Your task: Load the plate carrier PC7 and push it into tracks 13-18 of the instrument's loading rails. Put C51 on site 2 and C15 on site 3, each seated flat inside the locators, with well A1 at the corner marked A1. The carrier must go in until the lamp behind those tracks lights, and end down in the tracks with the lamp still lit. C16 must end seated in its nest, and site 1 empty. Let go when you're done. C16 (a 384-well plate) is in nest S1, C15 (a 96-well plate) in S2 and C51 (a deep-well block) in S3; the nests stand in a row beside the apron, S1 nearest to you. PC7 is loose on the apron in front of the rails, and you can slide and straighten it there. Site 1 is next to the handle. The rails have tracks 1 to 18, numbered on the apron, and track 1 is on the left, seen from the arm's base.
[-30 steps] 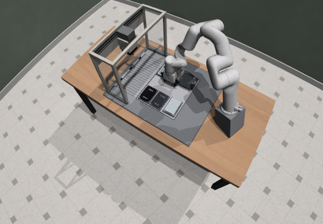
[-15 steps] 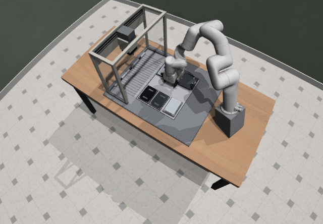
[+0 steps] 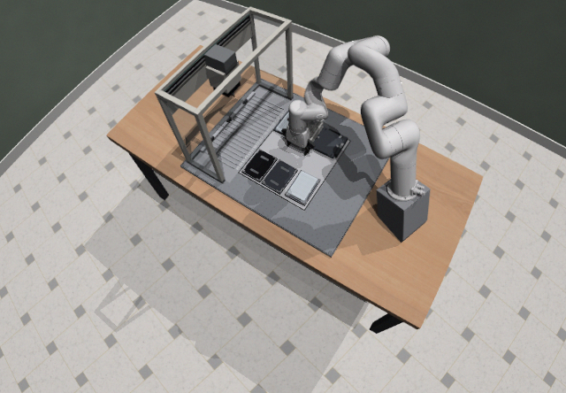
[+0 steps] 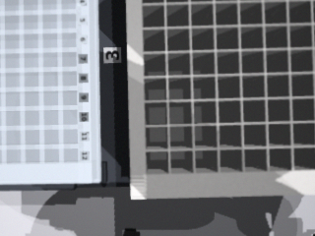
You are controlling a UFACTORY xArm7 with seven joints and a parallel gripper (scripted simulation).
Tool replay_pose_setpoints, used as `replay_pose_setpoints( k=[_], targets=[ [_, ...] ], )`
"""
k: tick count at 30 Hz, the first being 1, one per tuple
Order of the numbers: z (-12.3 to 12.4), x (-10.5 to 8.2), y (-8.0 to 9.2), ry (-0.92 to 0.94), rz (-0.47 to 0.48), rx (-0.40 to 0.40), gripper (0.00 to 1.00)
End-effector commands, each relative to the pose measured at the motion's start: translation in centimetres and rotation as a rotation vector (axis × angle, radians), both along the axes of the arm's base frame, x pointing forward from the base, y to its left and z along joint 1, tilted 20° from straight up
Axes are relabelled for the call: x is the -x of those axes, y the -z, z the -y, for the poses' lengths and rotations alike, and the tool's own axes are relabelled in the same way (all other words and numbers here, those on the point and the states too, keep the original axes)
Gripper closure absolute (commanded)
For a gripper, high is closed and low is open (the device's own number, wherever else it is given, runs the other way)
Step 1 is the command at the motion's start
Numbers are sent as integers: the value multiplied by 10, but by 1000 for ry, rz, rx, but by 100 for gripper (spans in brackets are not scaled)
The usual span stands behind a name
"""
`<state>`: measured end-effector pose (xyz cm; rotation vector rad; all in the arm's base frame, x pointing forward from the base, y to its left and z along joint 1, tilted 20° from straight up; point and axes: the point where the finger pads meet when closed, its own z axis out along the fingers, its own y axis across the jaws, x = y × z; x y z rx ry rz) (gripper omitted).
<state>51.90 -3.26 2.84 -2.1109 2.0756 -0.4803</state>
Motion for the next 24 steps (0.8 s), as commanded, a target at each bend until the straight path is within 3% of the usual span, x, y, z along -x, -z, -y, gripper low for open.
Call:
replay_pose_setpoints(
  k=[1,24],
  targets=[
    [0,-2,1,-1,4,1,0],
    [1,-5,8,-1,4,1,0]
  ],
)
